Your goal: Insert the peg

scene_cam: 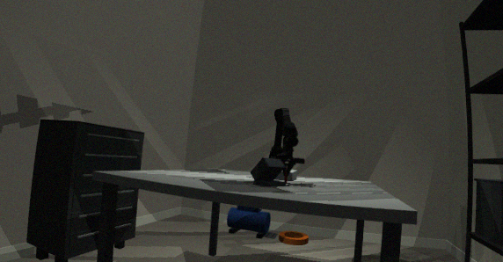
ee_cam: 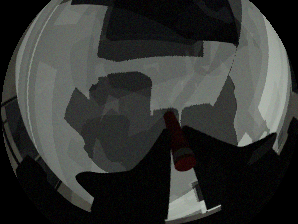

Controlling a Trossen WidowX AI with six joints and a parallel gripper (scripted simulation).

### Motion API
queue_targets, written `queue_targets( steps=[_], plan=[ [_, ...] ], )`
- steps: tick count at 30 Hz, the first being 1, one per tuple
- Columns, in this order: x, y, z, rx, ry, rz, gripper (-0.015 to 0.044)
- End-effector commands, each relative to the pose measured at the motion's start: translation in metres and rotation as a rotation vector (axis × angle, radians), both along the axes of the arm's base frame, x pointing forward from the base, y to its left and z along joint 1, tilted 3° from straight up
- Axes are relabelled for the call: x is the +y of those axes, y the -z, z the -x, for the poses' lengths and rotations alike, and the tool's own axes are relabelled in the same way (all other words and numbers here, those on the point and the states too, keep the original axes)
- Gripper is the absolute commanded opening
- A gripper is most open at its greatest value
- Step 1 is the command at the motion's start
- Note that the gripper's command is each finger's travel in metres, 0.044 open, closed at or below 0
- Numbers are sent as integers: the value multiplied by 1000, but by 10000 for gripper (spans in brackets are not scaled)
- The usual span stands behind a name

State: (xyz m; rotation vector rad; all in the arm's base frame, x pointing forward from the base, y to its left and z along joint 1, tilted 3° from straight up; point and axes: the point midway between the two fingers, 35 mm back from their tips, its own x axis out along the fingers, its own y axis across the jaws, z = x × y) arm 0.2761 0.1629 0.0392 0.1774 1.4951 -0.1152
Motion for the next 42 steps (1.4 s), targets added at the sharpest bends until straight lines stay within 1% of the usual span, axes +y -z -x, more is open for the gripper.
queue_targets(
  steps=[1,7,24,42],
  plan=[
    [0,0,0,0,0,0,0],
    [0,-10,-1,1,0,0,0],
    [-1,-78,1,7,3,-1,0],
    [-11,-81,-9,38,124,-64,0]
  ],
)
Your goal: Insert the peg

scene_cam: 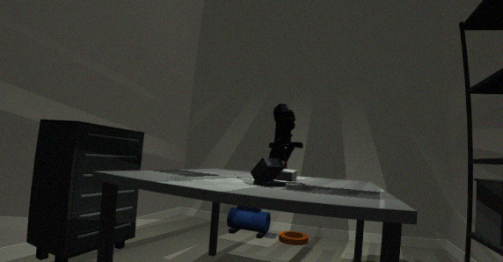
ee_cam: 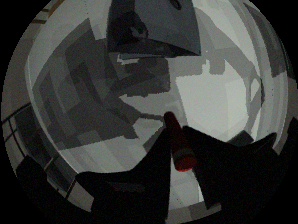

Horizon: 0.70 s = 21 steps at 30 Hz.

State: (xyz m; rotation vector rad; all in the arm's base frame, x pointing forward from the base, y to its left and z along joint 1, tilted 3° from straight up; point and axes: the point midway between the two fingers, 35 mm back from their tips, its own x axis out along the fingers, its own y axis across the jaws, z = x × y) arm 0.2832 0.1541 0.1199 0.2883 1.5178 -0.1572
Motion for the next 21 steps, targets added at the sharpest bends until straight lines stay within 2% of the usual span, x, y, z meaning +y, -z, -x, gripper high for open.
queue_targets(
  steps=[1,21],
  plan=[
    [-3,0,-2,13,37,-19,0],
    [-18,-3,-14,55,203,-107,0]
  ],
)
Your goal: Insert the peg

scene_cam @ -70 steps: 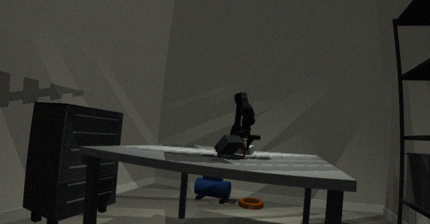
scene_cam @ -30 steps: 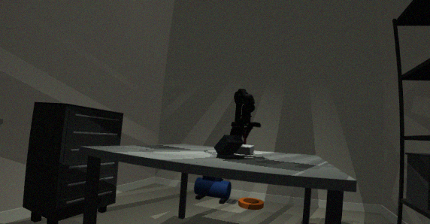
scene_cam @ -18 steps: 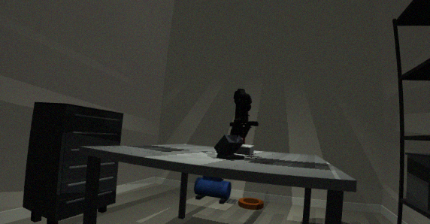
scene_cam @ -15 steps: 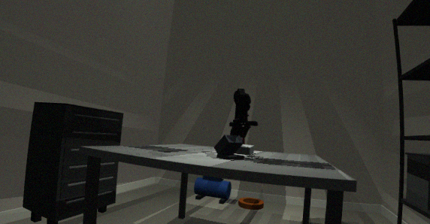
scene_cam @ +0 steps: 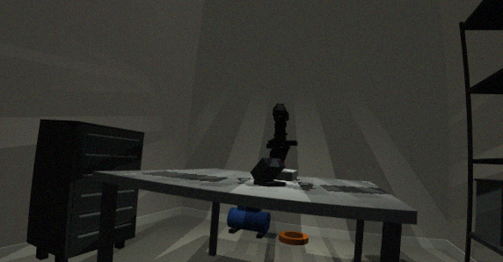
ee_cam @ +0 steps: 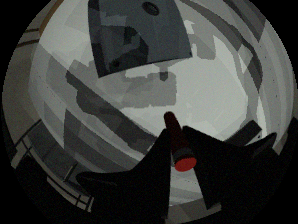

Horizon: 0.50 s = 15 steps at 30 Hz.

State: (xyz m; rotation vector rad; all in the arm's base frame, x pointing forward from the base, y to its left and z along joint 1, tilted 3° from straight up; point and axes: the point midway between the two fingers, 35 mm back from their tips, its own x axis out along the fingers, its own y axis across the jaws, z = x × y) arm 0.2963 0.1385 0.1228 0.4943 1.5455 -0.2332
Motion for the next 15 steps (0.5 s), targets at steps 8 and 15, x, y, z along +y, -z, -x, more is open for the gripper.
queue_targets(
  steps=[8,15],
  plan=[
    [-9,-2,-6,27,95,-51,0],
    [-15,-3,-11,41,152,-83,0]
  ],
)
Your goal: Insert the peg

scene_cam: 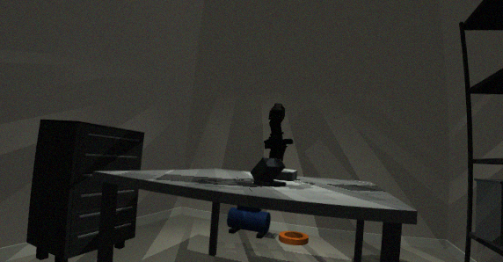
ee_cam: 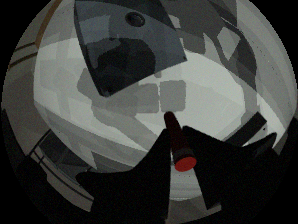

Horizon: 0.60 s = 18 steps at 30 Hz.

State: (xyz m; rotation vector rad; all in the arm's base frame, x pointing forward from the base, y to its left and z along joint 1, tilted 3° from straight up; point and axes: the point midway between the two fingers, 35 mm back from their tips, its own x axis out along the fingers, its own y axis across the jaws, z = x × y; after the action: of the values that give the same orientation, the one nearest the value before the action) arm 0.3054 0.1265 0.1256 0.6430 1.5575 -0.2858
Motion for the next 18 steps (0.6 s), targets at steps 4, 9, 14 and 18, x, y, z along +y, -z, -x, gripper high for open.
queue_targets(
  steps=[4,9,14,18],
  plan=[
    [-6,-1,-4,18,61,-34,0],
    [-10,-3,-7,28,102,-57,0],
    [-15,-4,-10,37,143,-80,0],
    [-18,-5,-12,44,175,-98,0]
  ],
)
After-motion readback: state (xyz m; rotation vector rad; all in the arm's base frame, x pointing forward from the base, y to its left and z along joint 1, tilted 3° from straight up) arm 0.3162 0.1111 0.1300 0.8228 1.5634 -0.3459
